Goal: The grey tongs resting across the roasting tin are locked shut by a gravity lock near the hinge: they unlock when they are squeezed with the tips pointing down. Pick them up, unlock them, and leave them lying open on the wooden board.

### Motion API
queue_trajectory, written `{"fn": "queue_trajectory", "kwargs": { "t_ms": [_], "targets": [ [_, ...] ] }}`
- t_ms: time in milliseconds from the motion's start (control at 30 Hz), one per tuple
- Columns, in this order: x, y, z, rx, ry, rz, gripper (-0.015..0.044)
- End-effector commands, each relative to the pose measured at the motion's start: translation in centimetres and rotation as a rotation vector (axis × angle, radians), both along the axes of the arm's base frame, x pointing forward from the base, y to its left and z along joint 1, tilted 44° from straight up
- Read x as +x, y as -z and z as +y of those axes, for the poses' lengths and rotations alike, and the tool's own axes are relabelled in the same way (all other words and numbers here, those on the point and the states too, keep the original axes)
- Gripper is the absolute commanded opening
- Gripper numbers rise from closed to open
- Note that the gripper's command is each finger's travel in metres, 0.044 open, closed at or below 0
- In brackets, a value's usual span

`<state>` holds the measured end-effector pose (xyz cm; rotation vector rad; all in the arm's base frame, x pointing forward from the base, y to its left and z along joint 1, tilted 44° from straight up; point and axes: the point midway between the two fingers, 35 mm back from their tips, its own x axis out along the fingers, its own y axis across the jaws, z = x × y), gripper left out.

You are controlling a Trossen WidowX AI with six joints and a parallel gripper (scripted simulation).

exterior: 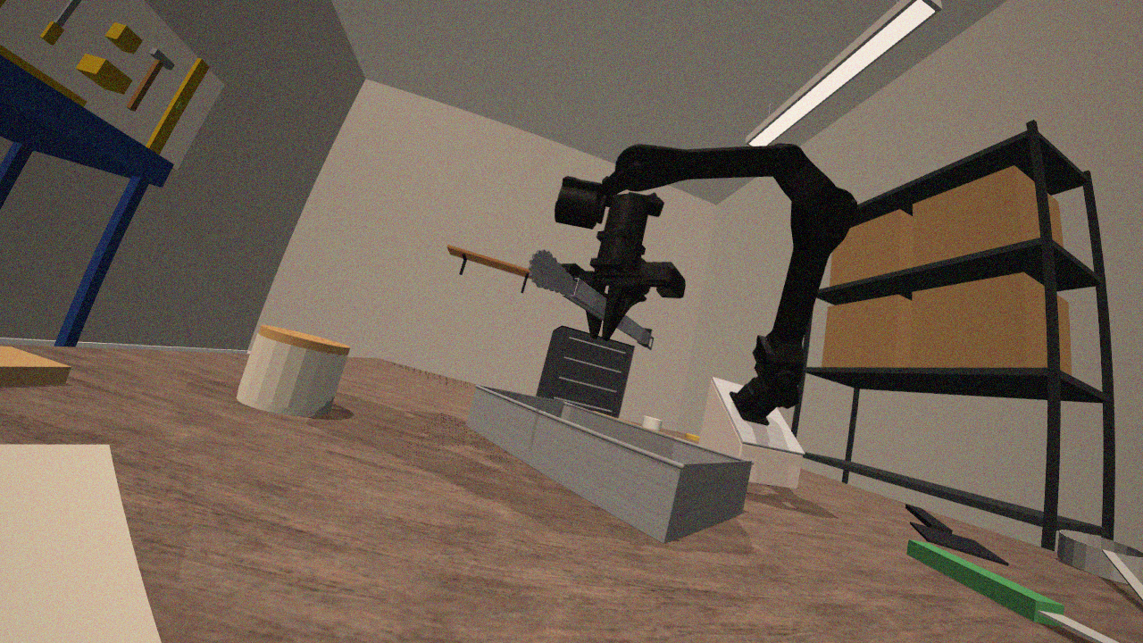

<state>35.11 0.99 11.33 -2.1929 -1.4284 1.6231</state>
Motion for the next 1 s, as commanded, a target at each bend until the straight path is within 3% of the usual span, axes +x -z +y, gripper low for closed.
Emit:
{"fn": "queue_trajectory", "kwargs": {
  "t_ms": [0,967],
  "targets": [
    [0.1,0.2,-0.3,-0.002,-0.007,-0.007,-0.0150],
    [-1.6,12.4,-14.1,-0.037,-0.397,-0.376,-0.0150]
  ]
}}
